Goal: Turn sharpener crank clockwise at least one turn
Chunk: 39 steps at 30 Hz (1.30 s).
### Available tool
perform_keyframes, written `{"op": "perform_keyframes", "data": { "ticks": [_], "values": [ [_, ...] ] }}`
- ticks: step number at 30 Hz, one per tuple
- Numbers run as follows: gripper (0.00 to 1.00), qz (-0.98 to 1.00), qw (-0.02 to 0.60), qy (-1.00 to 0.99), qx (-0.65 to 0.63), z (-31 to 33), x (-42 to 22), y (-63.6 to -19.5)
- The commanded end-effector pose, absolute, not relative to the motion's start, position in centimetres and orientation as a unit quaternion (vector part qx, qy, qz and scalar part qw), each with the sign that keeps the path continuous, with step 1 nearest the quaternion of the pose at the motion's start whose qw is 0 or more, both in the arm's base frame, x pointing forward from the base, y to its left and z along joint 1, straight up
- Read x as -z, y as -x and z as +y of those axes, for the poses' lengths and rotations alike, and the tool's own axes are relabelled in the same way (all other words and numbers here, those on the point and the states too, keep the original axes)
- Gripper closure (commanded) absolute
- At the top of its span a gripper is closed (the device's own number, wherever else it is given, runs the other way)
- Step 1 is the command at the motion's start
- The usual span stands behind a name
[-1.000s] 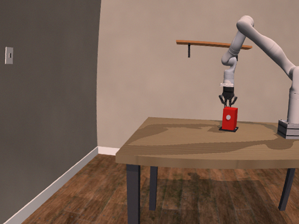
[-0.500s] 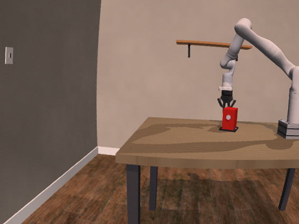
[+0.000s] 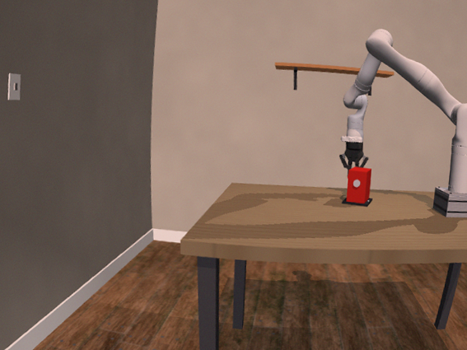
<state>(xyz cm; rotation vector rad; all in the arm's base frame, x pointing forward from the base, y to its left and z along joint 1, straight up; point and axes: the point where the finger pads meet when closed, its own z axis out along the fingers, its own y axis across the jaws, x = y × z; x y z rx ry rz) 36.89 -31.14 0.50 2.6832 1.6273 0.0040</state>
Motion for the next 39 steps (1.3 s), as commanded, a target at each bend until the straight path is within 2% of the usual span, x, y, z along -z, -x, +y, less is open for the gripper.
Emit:
{"op": "perform_keyframes", "data": {
  "ticks": [1, 39],
  "values": [
    [1.00, 0.519, 0.002, -0.855, -0.001, -31.15, -0.53, -36.89],
    [1.00, 0.519, 0.002, -0.855, -0.001, -31.16, 0.03, -36.91]
  ]
}}
